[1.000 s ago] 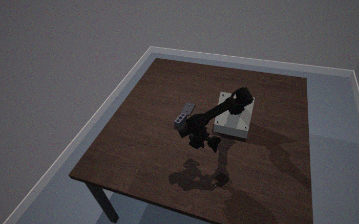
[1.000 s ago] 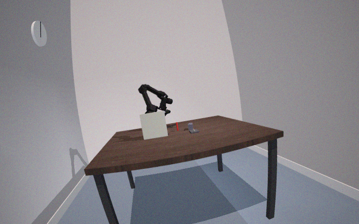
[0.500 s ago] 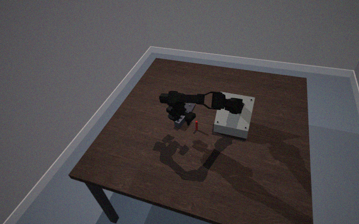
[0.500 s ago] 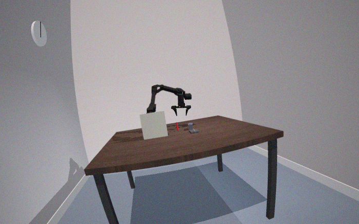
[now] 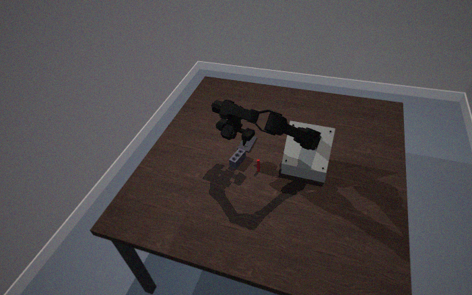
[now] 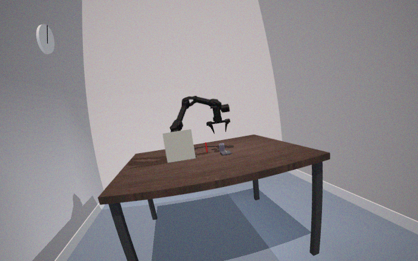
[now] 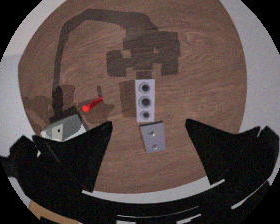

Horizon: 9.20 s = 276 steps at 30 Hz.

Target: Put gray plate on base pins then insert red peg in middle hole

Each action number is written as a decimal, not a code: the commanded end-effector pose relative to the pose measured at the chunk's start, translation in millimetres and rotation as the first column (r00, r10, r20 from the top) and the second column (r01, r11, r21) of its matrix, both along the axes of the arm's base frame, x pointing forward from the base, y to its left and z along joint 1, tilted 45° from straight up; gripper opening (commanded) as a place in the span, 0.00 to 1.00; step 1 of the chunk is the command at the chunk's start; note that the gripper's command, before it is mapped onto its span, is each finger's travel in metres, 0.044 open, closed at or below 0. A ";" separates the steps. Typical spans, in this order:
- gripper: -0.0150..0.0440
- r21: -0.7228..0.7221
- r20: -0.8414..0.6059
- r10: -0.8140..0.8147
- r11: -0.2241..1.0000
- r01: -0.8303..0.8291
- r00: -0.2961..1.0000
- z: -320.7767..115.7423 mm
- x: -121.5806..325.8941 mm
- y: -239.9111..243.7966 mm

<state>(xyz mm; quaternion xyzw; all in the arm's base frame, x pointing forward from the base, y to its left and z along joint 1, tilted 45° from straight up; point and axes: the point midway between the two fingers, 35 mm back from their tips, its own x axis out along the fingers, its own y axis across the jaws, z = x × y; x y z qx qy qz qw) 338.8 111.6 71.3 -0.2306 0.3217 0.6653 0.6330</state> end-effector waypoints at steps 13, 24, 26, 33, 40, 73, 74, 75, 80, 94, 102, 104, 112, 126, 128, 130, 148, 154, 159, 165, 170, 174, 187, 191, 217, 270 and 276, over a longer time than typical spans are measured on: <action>1.00 0.003 -0.010 0.008 1.000 -0.008 1.000 -53.9 -8.9 52.6; 1.00 0.003 -0.010 0.008 1.000 -0.008 1.000 -62.6 -9.4 61.0; 1.00 0.003 -0.010 0.008 1.000 -0.008 1.000 -64.9 -9.6 63.3; 1.00 0.003 -0.010 0.008 1.000 -0.008 1.000 -72.9 -10.5 71.3; 1.00 0.004 -0.010 0.008 1.000 -0.008 1.000 -80.8 -11.8 79.3; 0.42 0.006 -0.011 0.008 1.000 -0.007 1.000 -94.3 -15.2 93.4; 0.41 0.006 -0.011 0.008 1.000 -0.007 1.000 -94.3 -15.2 93.4; 0.36 0.006 -0.011 0.008 1.000 -0.007 1.000 -94.3 -15.2 93.4; 0.25 0.003 -0.010 0.007 1.000 -0.007 1.000 -88.0 -11.8 85.5; 0.25 -0.006 -0.008 0.007 1.000 -0.007 1.000 -60.7 -2.2 52.8; 0.25 -0.009 -0.001 0.007 1.000 -0.007 1.000 -44.1 0.5 34.2; 0.25 -0.009 -0.001 0.007 1.000 -0.007 1.000 -40.1 0.9 29.8; 0.25 -0.007 -0.004 0.007 1.000 -0.007 1.000 -22.9 1.0 11.8; 0.25 0.000 -0.006 0.011 1.000 -0.011 1.000 -8.7 0.4 -7.7; 0.25 0.001 -0.001 0.016 1.000 -0.016 1.000 -14.8 2.0 -9.3; 0.25 0.001 0.004 0.021 1.000 -0.021 1.000 -21.0 3.5 -10.9; 0.25 0.004 0.050 0.067 0.998 -0.067 0.997 -77.1 11.7 -25.5; 0.25 0.005 0.065 0.082 0.997 -0.083 0.995 -95.9 12.2 -30.4; 0.25 0.005 0.077 0.095 0.995 -0.096 0.992 -111.5 11.9 -34.4; 0.25 0.006 0.092 0.110 0.994 -0.111 0.990 -130.2 10.5 -39.1; 0.25 0.007 0.105 0.122 0.992 -0.124 0.987 -145.8 8.6 -42.9; 0.25 0.007 0.113 0.131 0.991 -0.132 0.985 -155.8 6.8 -45.4; 0.25 0.007 0.113 0.131 0.991 -0.133 0.985 -156.3 6.6 -45.5; 0.25 0.007 0.113 0.131 0.991 -0.133 0.985 -156.3 6.6 -45.5; 0.25 0.008 0.113 0.131 0.991 -0.133 0.985 -169.1 4.0 -34.7; 1.00 0.000 0.116 0.132 0.991 -0.133 0.984 -117.7 18.5 -85.8; 1.00 0.003 0.113 0.131 0.991 -0.133 0.985 -100.7 16.1 -104.7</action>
